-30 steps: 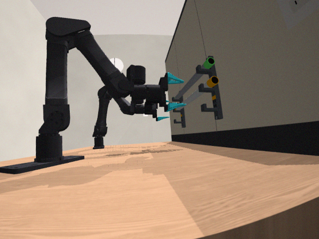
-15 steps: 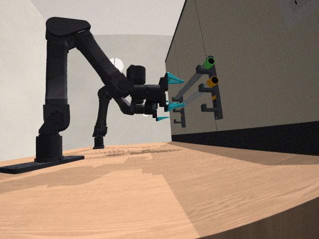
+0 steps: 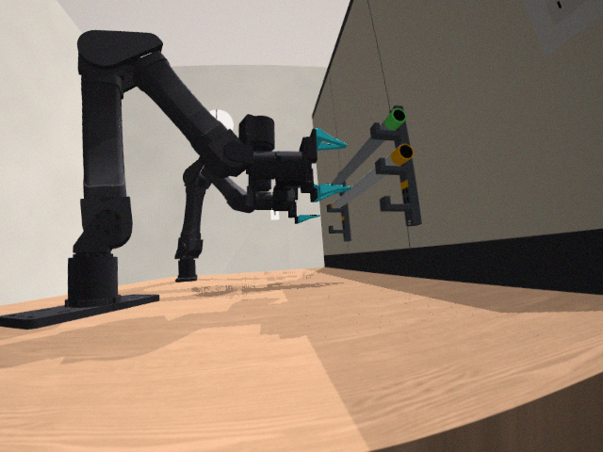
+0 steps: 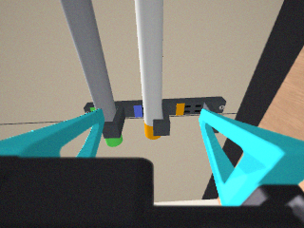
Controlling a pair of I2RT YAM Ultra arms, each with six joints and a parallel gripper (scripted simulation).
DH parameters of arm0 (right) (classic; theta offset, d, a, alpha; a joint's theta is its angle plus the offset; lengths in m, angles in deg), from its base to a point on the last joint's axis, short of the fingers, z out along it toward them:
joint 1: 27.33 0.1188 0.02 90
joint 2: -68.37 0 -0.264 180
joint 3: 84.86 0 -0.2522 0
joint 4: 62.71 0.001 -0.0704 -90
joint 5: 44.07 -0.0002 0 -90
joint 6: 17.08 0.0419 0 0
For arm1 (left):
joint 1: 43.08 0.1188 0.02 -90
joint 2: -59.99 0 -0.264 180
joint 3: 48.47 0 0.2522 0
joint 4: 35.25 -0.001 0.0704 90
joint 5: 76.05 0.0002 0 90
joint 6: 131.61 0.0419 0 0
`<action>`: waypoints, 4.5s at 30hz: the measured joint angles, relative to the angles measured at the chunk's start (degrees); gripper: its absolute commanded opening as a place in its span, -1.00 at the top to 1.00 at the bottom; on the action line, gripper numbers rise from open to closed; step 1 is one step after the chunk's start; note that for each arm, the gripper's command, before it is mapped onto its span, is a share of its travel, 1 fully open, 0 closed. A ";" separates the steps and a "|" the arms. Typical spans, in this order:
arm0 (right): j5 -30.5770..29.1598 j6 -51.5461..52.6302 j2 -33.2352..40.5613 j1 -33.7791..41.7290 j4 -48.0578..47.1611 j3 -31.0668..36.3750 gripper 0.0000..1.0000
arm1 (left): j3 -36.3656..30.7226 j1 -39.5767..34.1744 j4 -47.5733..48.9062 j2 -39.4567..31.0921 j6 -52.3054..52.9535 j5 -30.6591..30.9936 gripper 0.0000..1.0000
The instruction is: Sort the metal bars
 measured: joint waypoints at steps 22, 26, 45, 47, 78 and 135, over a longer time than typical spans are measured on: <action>0.00 0.00 3.23 0.00 8.37 -5.18 -1.00 | 4.59 0.00 -7.26 -2.93 0.00 0.00 -1.00; 0.00 0.00 3.48 0.00 9.94 -5.99 -1.00 | 5.38 0.00 -8.63 -3.15 0.00 0.00 -1.00; 0.00 0.00 4.94 0.00 15.52 -9.88 -1.00 | 8.87 0.00 -13.81 -4.59 0.00 0.00 -1.00; 0.00 0.00 4.94 0.00 15.67 -9.88 -1.00 | 8.87 0.00 -13.97 -4.61 0.00 0.00 -1.00; 0.00 0.00 4.94 0.00 15.80 -9.88 -0.95 | 8.87 0.00 -14.16 -4.59 0.00 0.00 -0.92; 0.33 0.00 -1.11 -0.31 -2.82 1.25 -0.51 | 0.46 0.00 1.95 1.14 0.00 0.00 -0.49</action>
